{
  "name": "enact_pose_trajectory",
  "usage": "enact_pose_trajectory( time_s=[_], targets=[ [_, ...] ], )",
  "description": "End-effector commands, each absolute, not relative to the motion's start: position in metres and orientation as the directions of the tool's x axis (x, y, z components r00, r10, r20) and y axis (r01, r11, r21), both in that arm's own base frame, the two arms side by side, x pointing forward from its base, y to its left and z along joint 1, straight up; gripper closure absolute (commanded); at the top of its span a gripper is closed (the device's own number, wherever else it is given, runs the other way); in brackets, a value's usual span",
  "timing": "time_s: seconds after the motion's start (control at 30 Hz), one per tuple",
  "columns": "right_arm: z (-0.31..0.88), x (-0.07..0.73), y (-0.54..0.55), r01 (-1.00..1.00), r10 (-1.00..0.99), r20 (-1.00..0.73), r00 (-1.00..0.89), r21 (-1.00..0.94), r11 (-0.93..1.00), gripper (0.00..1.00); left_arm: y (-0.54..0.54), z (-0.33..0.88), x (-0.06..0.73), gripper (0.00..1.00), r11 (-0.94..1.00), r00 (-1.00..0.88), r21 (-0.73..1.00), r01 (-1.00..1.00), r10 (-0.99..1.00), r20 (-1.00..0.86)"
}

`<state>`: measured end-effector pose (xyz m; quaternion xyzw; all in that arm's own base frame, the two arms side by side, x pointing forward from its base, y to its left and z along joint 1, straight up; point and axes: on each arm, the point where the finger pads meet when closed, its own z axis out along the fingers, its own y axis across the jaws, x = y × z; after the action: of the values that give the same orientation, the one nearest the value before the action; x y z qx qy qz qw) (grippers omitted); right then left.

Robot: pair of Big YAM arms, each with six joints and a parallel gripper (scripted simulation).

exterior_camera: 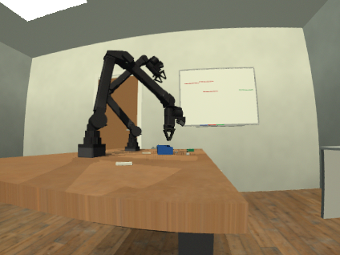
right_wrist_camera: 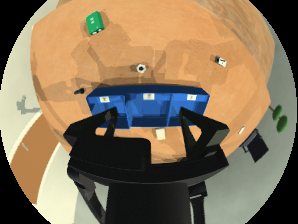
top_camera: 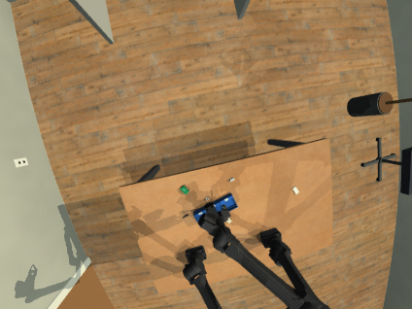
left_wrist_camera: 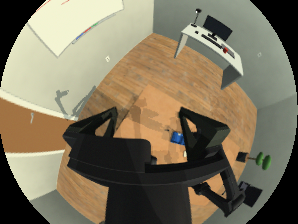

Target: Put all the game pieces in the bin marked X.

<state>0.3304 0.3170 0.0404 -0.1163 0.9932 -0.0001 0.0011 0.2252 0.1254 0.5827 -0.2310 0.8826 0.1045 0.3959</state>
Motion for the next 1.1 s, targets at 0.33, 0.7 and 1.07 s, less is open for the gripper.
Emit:
enact_pose_trajectory(
  time_s=[0.33,0.7,1.07],
  targets=[
    [0.057,0.347,0.323,-0.234,-0.233,-0.032,-0.972,0.02,0.972,0.0,0.121,0.603,0.211,0.0,0.866,-0.547,0.0,-0.5,-0.316,-0.775],
    [0.052,0.341,0.324,-0.234,-0.233,-0.029,-0.972,0.017,0.972,0.0,0.121,0.603,0.211,0.0,0.866,-0.547,0.0,-0.5,-0.316,-0.775],
    [0.105,0.351,0.326,-0.234,-0.232,-0.06,-0.971,0.035,0.972,0.0,0.121,0.603,0.211,0.0,0.866,-0.547,0.0,-0.5,-0.316,-0.775]
  ],
)
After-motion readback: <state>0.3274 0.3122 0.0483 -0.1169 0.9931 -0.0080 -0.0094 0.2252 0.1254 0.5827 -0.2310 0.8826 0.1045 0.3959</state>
